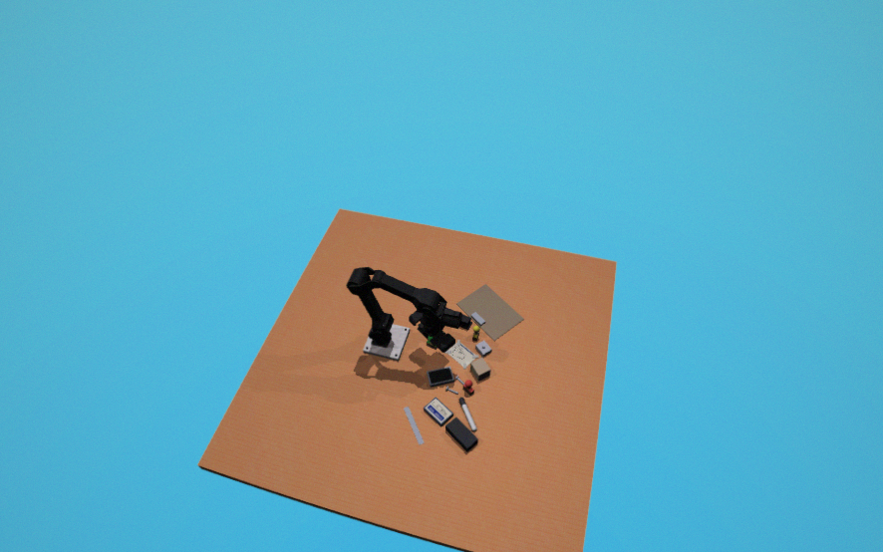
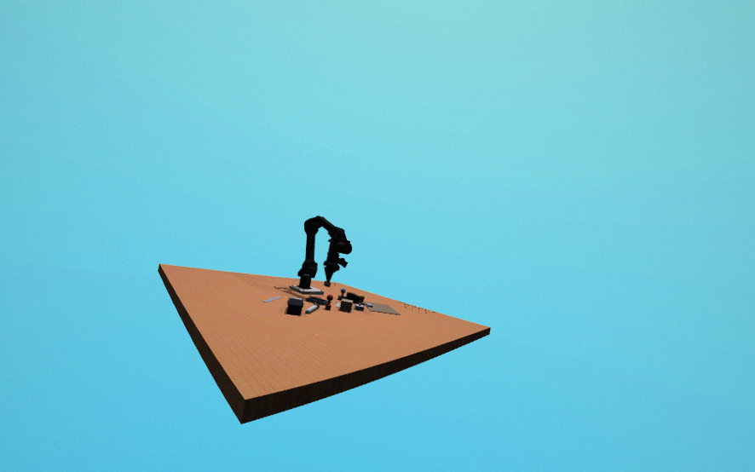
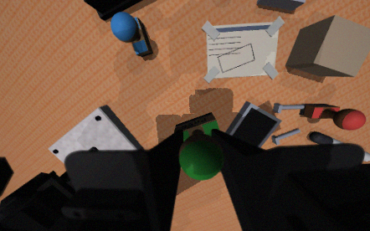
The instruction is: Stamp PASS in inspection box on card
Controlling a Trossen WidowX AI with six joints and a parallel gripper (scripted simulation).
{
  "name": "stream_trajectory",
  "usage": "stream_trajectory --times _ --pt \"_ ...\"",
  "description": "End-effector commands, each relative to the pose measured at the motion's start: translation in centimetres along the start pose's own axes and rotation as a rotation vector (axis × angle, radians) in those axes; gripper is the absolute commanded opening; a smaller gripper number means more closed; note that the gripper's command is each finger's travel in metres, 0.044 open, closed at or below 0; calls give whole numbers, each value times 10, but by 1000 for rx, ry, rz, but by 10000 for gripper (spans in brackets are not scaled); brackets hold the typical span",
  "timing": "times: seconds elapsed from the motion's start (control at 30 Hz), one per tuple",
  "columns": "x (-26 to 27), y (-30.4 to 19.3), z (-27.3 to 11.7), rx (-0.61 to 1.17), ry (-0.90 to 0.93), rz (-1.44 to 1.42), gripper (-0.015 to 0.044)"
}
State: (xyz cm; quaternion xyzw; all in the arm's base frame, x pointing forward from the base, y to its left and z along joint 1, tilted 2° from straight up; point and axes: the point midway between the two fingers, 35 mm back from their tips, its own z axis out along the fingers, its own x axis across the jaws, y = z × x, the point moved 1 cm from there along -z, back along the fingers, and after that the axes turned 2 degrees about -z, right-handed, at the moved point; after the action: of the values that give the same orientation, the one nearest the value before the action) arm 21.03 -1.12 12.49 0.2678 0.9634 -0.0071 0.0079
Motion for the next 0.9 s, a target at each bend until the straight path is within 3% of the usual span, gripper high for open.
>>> stream_trajectory --times 0.0,0.87 --pt "4 -4 2 3 0 -5 0" --pt "1 -3 43 3 0 -5 0"
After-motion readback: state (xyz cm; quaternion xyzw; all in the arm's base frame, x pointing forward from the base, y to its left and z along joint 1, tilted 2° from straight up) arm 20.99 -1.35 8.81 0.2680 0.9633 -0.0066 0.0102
